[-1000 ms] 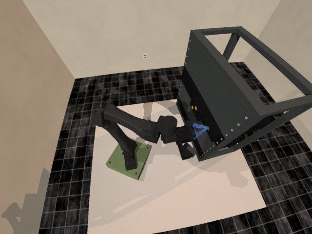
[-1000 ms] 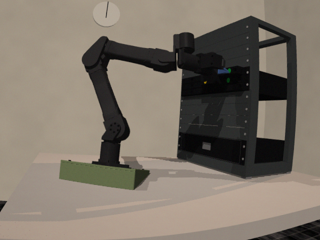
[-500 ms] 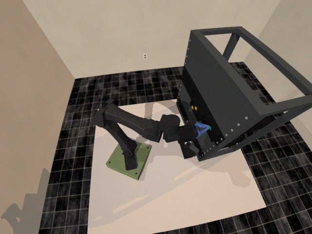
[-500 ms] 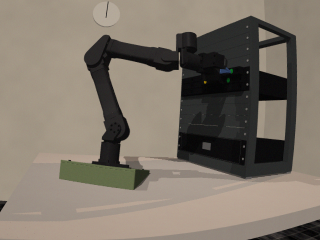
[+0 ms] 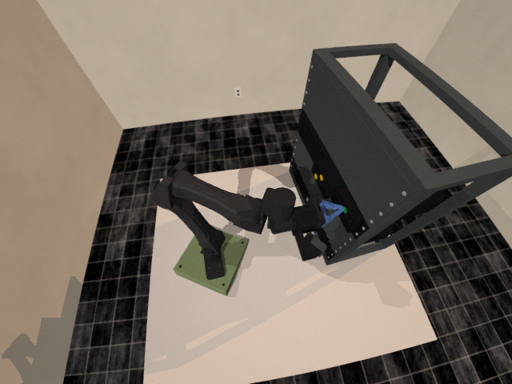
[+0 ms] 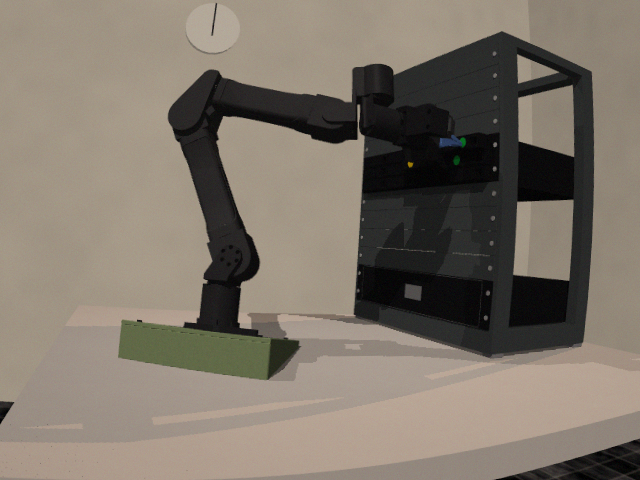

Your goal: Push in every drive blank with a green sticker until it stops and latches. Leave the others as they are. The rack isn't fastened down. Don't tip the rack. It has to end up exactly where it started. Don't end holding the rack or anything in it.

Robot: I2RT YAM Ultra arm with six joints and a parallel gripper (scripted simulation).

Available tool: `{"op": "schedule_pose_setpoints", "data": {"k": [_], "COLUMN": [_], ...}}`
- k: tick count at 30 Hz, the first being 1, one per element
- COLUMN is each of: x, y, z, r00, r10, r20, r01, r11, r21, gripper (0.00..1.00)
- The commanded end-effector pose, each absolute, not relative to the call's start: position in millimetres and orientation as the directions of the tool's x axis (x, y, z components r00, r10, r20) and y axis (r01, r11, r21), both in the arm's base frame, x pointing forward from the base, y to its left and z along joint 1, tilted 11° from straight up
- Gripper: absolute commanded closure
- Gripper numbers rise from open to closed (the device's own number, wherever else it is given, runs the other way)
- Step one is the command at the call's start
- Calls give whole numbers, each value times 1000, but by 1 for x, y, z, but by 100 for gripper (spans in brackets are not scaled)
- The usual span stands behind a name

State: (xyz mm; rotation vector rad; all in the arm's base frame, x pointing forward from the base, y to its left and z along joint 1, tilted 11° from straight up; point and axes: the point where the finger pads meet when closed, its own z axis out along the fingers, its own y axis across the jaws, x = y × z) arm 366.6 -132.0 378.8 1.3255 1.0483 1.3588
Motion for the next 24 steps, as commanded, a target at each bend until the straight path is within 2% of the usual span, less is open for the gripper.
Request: {"op": "schedule_pose_setpoints", "data": {"k": [1, 24], "x": [371, 373], "y": [-130, -129], "z": [409, 412], "r00": [12, 12], "r10": [990, 990], "r20": [144, 144], "r01": [-122, -122], "r11": [-141, -141], "r21": [982, 982], "gripper": [100, 100]}}
